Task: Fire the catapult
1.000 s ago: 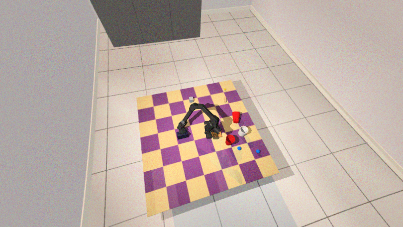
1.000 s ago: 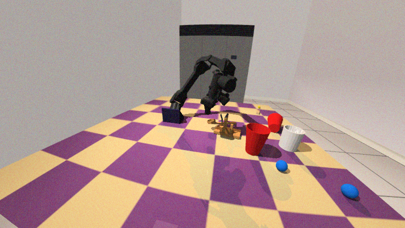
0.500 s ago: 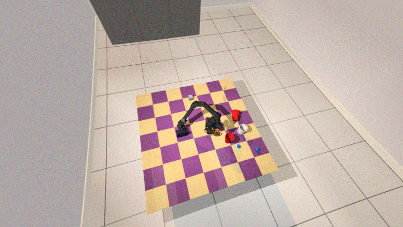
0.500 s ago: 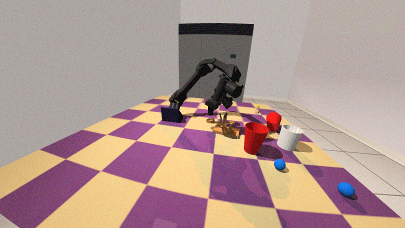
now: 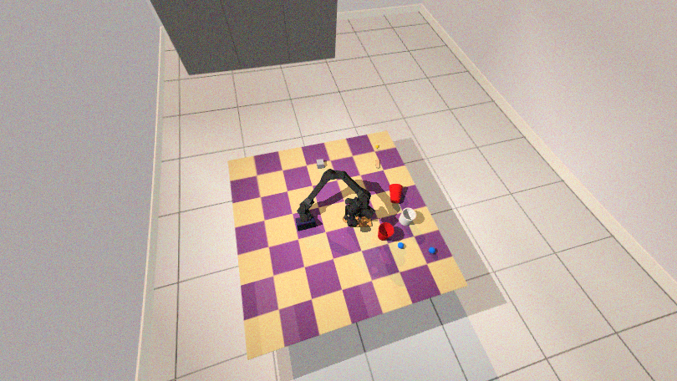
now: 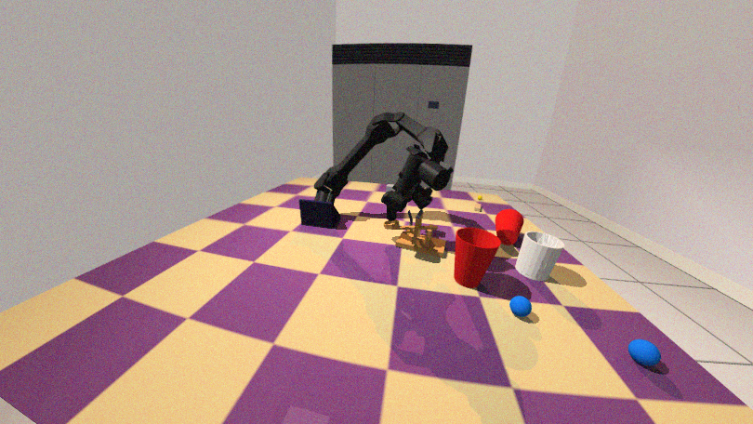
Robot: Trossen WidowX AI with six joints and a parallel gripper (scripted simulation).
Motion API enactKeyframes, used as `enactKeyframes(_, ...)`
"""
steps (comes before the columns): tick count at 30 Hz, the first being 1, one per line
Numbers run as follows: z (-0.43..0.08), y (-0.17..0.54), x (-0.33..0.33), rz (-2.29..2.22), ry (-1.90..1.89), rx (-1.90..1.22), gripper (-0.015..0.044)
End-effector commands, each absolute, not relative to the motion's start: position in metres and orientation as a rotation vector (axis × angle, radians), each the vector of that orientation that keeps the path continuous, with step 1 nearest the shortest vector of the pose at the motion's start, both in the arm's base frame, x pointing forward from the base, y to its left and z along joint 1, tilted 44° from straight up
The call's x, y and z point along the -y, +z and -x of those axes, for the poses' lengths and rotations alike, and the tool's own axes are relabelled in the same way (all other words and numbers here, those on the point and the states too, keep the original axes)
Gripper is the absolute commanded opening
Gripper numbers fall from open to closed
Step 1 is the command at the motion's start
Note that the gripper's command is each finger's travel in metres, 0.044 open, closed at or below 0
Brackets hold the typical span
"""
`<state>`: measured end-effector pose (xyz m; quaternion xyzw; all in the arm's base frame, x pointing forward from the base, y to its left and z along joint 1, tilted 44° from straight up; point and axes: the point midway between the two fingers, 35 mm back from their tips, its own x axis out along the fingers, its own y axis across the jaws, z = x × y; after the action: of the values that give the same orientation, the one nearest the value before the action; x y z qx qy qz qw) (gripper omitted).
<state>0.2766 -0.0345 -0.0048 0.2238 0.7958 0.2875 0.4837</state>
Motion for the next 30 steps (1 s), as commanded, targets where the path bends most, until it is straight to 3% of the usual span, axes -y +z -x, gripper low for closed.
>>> enactKeyframes(1,-0.275,-0.010,0.030,-0.558,0.701,-1.942,0.0000)
enactKeyframes(7,-0.276,-0.006,0.034,-0.545,0.701,-1.939,0.0000)
enactKeyframes(17,-0.277,-0.004,0.035,-0.544,0.697,-1.935,0.0263)
enactKeyframes(24,-0.282,0.054,0.088,-0.502,0.544,-1.792,0.0440)
enactKeyframes(28,-0.279,0.078,0.108,-0.485,0.478,-1.742,0.0440)
enactKeyframes(30,-0.287,0.057,0.096,-0.509,0.507,-1.761,0.0440)
